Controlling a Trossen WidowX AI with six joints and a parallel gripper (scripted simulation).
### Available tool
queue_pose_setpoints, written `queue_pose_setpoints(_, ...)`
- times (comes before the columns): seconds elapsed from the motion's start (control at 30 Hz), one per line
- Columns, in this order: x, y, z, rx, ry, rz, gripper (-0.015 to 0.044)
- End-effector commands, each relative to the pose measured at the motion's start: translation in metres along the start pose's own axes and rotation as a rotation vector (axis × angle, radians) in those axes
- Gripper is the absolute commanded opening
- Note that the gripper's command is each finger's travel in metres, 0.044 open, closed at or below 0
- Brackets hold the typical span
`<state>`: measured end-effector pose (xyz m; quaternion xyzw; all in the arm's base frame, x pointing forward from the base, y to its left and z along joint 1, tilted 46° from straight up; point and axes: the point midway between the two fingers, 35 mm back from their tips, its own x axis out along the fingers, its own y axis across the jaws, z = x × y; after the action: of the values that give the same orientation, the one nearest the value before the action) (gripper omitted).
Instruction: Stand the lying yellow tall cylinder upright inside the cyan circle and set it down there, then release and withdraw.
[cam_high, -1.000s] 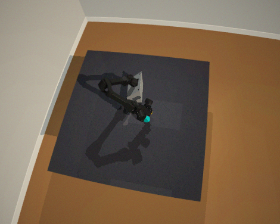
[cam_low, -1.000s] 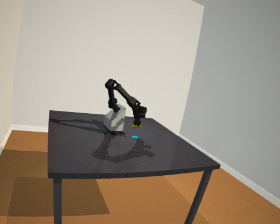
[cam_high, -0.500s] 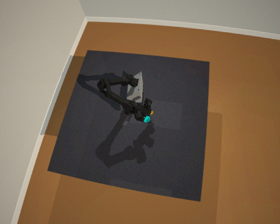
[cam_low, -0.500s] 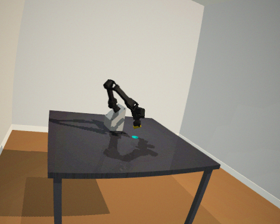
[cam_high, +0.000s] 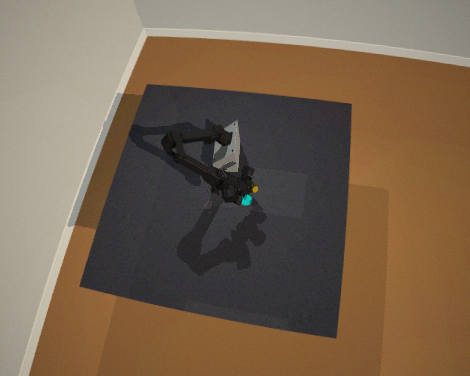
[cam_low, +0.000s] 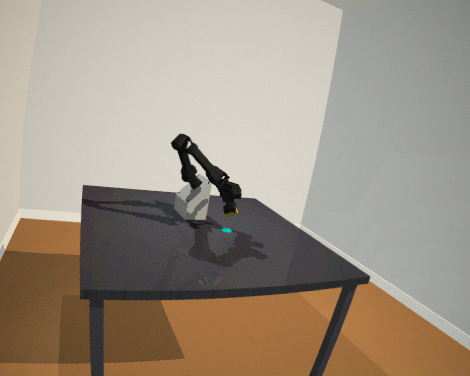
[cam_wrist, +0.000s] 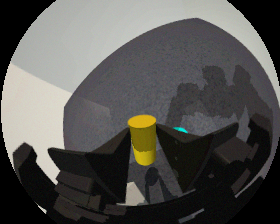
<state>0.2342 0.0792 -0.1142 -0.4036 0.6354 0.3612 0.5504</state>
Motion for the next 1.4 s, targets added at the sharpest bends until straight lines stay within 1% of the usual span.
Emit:
queue_pose_setpoints(0.0,-0.0006,0.0008,-0.0006,-0.006,-0.035,0.008,0.0105)
queue_pose_setpoints(1.37,-0.0046,-0.0017,-0.0012,-0.065,-0.326,0.016,0.0105)
